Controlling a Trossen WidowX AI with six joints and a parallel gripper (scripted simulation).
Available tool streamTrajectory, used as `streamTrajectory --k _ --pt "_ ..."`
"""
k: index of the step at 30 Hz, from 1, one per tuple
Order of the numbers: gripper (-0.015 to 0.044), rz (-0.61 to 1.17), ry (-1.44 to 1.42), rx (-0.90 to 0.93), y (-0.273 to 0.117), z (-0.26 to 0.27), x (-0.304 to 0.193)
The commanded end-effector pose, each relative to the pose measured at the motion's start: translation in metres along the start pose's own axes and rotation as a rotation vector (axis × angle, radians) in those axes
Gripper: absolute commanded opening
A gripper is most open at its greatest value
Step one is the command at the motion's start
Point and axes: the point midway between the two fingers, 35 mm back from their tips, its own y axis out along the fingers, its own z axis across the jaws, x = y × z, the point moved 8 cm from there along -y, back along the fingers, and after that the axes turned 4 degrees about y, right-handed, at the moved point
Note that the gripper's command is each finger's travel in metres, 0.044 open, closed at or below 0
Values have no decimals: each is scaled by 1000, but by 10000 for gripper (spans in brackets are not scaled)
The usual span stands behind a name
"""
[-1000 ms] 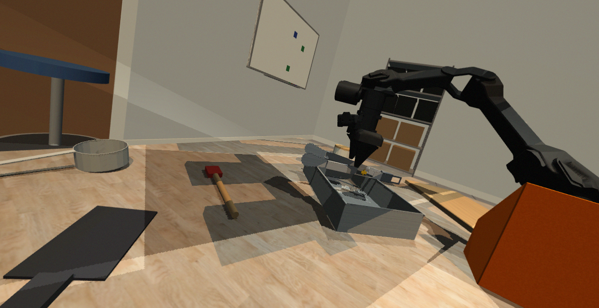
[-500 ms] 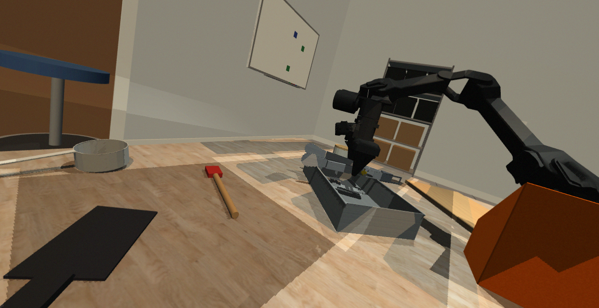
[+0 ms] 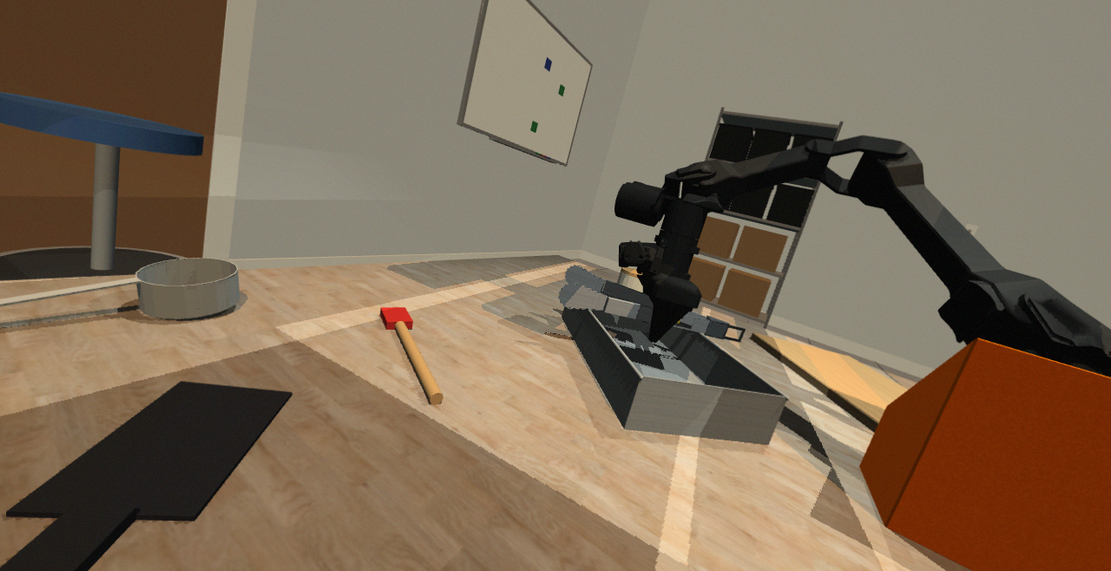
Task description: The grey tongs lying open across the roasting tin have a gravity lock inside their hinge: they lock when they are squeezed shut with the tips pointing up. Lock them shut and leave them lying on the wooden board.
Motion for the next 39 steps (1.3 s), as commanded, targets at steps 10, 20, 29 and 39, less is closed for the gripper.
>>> streamTrajectory --k 10,20,29,39 --pt "341 3 -1 0 5 0 -1" --pt "275 3 -1 0 5 0 -1" --pt "215 3 -1 0 5 0 -1" --pt "148 3 -1 0 5 0 -1"
